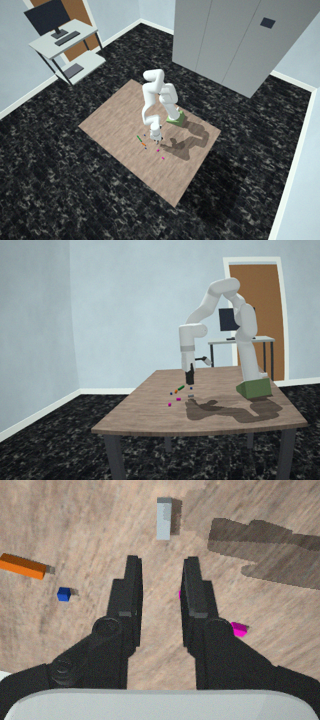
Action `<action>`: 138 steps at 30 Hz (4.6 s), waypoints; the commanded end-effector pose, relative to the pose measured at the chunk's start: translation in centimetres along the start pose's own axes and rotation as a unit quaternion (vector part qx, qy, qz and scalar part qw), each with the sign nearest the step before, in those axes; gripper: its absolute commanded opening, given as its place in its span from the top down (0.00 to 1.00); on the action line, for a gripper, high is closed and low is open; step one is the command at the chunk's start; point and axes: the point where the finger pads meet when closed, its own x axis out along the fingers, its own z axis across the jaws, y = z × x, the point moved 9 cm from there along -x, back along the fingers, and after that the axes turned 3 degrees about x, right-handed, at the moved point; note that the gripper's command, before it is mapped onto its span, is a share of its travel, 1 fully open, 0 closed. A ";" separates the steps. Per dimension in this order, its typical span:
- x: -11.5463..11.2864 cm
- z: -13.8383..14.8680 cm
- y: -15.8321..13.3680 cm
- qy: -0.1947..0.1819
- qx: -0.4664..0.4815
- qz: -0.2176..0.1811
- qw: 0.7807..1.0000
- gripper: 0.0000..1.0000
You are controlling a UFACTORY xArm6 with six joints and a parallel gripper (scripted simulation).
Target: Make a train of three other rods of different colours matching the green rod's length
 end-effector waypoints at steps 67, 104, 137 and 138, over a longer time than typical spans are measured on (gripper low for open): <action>5.2 0.1 -0.2 0.000 0.001 -0.002 1.000 0.76; 5.2 0.1 -0.2 0.000 0.001 -0.002 1.000 0.76; 5.2 0.1 -0.3 0.000 0.001 -0.002 1.000 0.76; 5.2 0.1 -0.3 0.000 0.001 -0.002 1.000 0.76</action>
